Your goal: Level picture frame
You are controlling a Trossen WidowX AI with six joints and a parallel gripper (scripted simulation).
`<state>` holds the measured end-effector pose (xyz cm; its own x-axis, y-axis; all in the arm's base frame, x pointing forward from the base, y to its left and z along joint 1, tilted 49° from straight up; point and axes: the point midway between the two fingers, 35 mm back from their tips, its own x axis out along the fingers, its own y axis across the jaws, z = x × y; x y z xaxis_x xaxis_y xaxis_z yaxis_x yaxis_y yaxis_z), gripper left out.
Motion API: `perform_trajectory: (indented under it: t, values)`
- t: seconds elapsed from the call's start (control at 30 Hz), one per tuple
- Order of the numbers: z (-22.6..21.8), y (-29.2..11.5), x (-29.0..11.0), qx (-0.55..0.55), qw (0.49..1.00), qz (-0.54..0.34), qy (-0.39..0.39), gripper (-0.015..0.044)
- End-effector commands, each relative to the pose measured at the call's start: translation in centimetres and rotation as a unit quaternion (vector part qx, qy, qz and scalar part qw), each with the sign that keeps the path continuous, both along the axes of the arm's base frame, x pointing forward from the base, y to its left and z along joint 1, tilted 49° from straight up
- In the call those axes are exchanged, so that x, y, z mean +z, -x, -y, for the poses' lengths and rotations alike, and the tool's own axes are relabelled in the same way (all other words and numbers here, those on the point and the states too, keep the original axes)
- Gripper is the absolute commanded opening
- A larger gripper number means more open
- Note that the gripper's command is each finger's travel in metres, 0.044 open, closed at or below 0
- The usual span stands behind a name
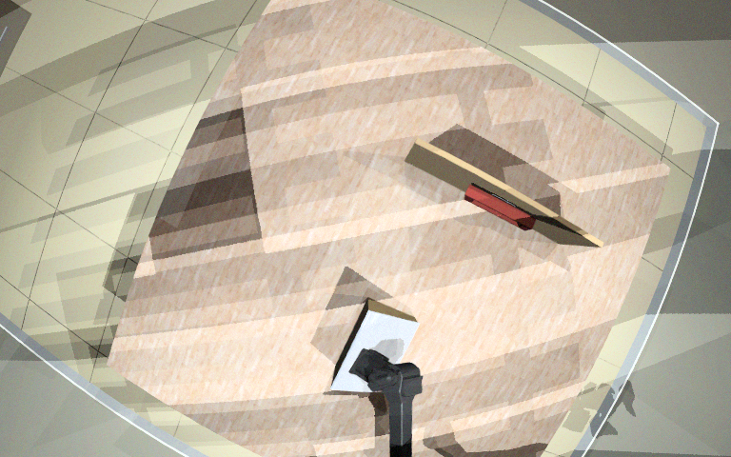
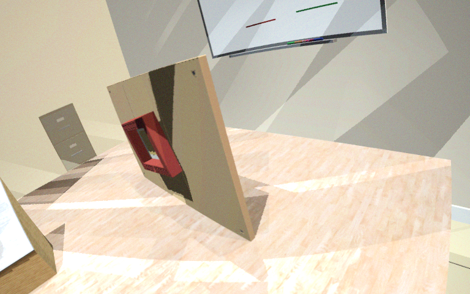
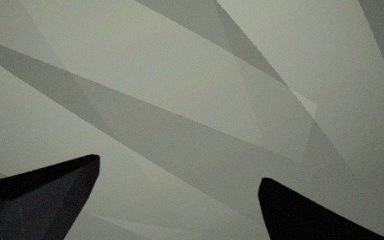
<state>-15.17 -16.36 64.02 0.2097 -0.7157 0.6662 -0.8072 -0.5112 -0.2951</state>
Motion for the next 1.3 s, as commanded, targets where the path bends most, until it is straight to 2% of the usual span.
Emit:
perform_trajectory:
  t: [0.0, 0.13, 0.17, 0.37, 0.57, 0.73, 0.93, 1.27]
  values:
    - [-0.1, -0.3, 0.0, -0.002, 1.0, -0.005, 0.002, 0.0374]
    - [-2.2, -5.9, 0.3, -0.035, 0.993, -0.094, 0.055, 0.0269]
    - [-2.8, -7.6, 0.2, -0.045, 0.989, -0.121, 0.072, 0.026]
    - [-6.2, -15.9, -1.4, -0.091, 0.952, -0.244, 0.16, 0.026]
    - [-10.1, -24.7, -5.3, -0.14, 0.879, -0.367, 0.27, 0.026]
    - [-13.2, -30.9, -10.1, -0.174, 0.798, -0.448, 0.362, 0.026]
    - [-16.6, -36.9, -17.6, -0.209, 0.679, -0.519, 0.475, 0.026]
    - [-21.2, -42.3, -33.1, -0.238, 0.448, -0.562, 0.654, 0.026]
